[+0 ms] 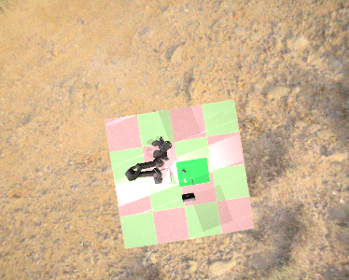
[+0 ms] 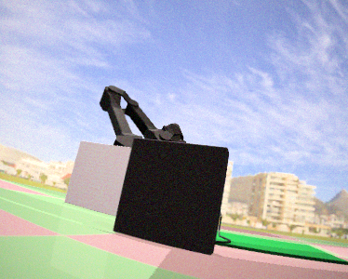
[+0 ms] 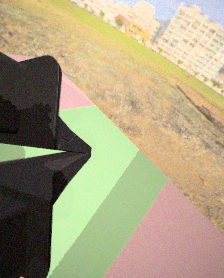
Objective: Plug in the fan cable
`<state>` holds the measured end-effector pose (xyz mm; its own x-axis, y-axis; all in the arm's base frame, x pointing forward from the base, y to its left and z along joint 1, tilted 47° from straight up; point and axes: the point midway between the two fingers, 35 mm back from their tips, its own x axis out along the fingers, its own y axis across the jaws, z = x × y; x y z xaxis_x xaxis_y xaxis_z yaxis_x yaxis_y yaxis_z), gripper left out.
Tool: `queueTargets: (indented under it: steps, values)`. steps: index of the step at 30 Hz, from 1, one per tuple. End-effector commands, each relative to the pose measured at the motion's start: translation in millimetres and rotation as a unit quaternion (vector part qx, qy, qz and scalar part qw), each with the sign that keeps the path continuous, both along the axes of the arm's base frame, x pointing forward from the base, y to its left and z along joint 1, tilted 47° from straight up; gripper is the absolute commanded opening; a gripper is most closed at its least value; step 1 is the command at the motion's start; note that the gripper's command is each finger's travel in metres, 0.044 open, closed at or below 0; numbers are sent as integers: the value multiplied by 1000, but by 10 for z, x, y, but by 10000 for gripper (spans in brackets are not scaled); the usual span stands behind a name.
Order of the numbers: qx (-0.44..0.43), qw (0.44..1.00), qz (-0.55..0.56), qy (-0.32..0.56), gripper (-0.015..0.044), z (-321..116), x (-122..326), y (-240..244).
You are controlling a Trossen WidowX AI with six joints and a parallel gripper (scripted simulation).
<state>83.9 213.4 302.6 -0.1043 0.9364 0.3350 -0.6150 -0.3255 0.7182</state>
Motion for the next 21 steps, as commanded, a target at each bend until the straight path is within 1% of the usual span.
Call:
queueTargets:
  steps: [1, 3, 6, 11, 16, 17, 21]
  values:
    - [0, 1000, 0, 0, 26, 0, 0, 0]
    - [-2, 1000, -5, -4, 79, -7, 20, 6]
    - [-19, 998, -44, -37, 158, -77, 192, 49]
    - [-92, 972, -152, -151, 289, -363, 736, 109]
    - [-190, 918, -221, -270, 420, -742, 1240, 42]
    - [-210, 904, -228, -293, 440, -824, 1329, 14]
    - [-267, 863, -237, -357, 440, -1065, 1554, -88]
